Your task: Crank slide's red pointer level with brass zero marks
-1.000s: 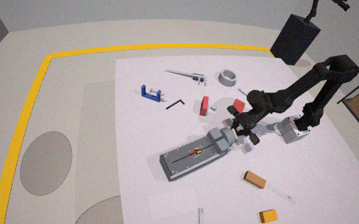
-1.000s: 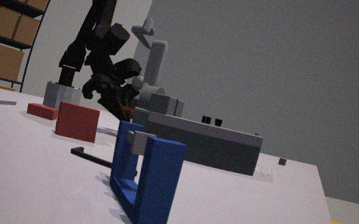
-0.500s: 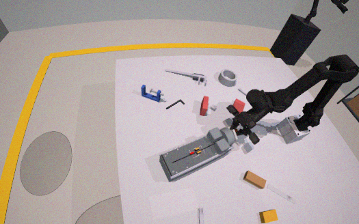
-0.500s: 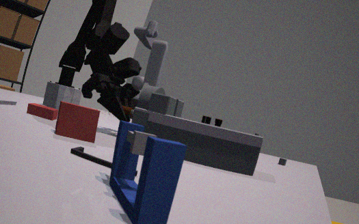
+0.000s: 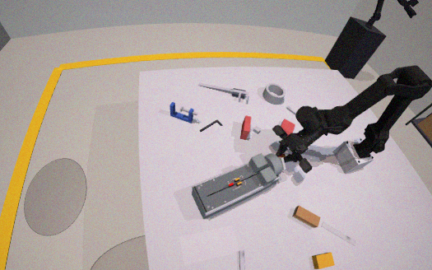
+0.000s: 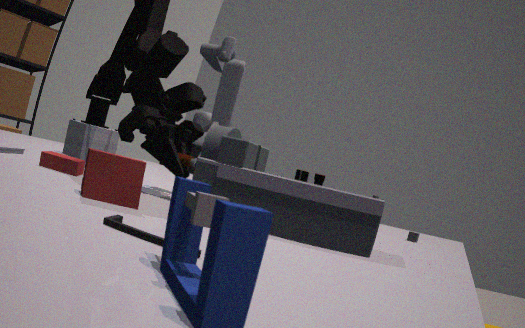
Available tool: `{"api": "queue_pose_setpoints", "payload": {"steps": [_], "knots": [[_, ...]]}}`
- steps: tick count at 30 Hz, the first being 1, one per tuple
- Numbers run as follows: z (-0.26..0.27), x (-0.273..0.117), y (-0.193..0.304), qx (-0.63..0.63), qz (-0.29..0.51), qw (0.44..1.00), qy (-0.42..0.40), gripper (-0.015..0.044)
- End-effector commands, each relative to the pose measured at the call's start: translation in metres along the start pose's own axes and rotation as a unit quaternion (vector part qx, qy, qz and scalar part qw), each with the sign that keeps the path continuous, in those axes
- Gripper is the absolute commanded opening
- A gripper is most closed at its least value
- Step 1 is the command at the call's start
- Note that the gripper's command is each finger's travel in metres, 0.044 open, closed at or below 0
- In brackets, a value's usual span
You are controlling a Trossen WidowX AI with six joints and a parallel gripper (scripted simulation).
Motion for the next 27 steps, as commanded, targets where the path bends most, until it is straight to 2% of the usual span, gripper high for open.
{"api": "queue_pose_setpoints", "payload": {"steps": [1,27], "knots": [[-0.007,-0.004,-0.004,0.0,-0.006,1.0,0.007,0.0],[-0.012,-0.016,-0.015,0.0,-0.006,1.0,0.007,0.0]]}}
Point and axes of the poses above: the point midway between the two fingers, 35 mm back from their tips, its own x axis out along the fingers, its own z axis across the jaws, y = z × x, the point moved 5 cm from there along -x, back along the fingers, and after that the axes turned 6 degrees about x, right-handed, at the moved point
